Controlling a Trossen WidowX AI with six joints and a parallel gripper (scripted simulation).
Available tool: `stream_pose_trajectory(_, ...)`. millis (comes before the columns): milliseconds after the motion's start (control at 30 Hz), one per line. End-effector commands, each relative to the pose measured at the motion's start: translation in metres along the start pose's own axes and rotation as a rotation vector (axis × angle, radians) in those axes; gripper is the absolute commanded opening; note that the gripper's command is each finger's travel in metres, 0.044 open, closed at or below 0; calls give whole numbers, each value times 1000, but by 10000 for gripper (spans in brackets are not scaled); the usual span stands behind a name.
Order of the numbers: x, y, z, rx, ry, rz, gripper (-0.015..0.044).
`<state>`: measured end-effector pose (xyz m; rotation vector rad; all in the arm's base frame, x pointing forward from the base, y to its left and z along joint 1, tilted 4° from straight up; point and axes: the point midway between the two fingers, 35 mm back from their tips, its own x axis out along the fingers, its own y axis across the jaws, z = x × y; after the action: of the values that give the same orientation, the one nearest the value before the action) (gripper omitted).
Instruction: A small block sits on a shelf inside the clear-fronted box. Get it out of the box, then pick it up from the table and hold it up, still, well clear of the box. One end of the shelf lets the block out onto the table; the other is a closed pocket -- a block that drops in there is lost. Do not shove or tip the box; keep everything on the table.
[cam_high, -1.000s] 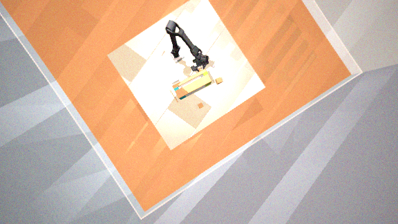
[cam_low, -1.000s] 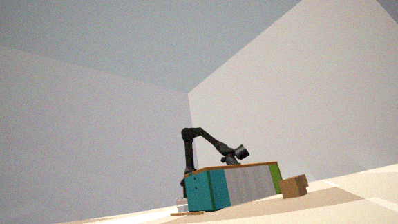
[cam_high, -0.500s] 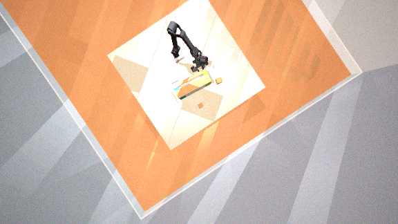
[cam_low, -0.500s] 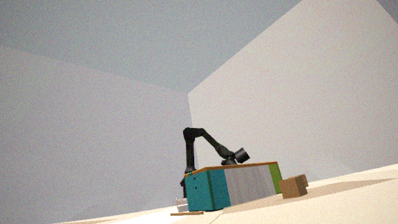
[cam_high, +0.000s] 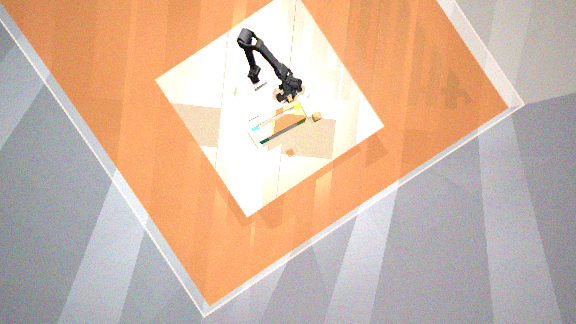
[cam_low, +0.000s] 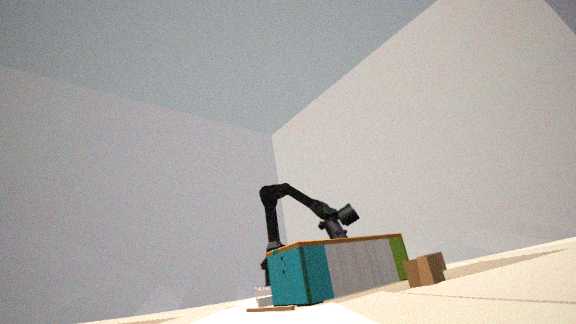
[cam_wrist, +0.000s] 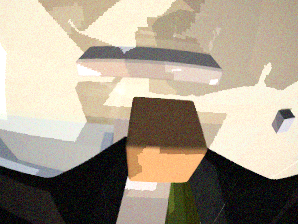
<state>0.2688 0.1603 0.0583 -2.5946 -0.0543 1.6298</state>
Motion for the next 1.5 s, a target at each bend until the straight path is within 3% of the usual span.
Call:
stream_pose_trajectory(0, -20, 0, -8, -5, 2, -9, 0)
stream_pose_trajectory(1000, -134, 10, 4, -533, 88, -263, 0)
stream_pose_trajectory(1467, -136, 10, 5, -547, 92, -267, 0)
